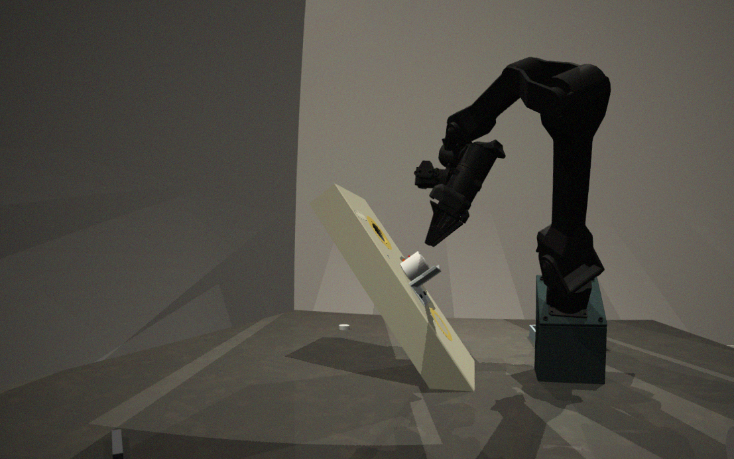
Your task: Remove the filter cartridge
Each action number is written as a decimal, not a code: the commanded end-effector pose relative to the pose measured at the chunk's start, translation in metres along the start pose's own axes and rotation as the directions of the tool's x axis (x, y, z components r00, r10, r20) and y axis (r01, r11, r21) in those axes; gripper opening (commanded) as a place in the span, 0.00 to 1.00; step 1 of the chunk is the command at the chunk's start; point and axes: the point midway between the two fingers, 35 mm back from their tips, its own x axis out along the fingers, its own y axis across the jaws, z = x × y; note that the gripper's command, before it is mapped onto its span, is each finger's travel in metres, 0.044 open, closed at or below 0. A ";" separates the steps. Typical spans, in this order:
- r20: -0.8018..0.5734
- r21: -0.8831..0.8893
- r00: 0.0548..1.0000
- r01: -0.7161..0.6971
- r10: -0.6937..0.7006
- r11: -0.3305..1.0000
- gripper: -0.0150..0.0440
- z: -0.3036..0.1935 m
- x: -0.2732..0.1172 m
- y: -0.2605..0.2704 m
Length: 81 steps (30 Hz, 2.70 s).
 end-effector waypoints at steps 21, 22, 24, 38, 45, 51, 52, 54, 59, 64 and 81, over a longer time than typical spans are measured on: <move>-0.009 -0.015 1.000 0.000 0.000 1.000 0.77 -0.002 0.040 0.000; -0.008 -0.015 1.000 -0.001 0.001 1.000 0.77 -0.002 0.041 0.000; -0.008 -0.015 1.000 -0.002 0.002 1.000 0.77 -0.002 0.045 0.001; -0.010 -0.019 1.000 0.002 -0.002 1.000 0.65 -0.002 0.043 0.000; -0.010 -0.019 1.000 0.002 -0.002 1.000 0.57 -0.002 0.043 0.000; -0.009 -0.018 1.000 0.001 -0.001 1.000 0.30 0.003 0.041 0.000; -0.008 -0.018 1.000 0.000 0.000 1.000 0.26 0.007 0.039 0.000; -0.006 -0.018 1.000 -0.002 0.002 1.000 0.25 0.013 0.036 0.001; -0.004 -0.017 1.000 -0.003 0.002 1.000 0.25 0.022 0.029 0.001; -0.008 -0.015 1.000 0.007 -0.007 1.000 0.25 0.025 0.006 -0.003; -0.007 -0.015 1.000 -0.001 0.001 1.000 0.25 0.028 -0.057 -0.013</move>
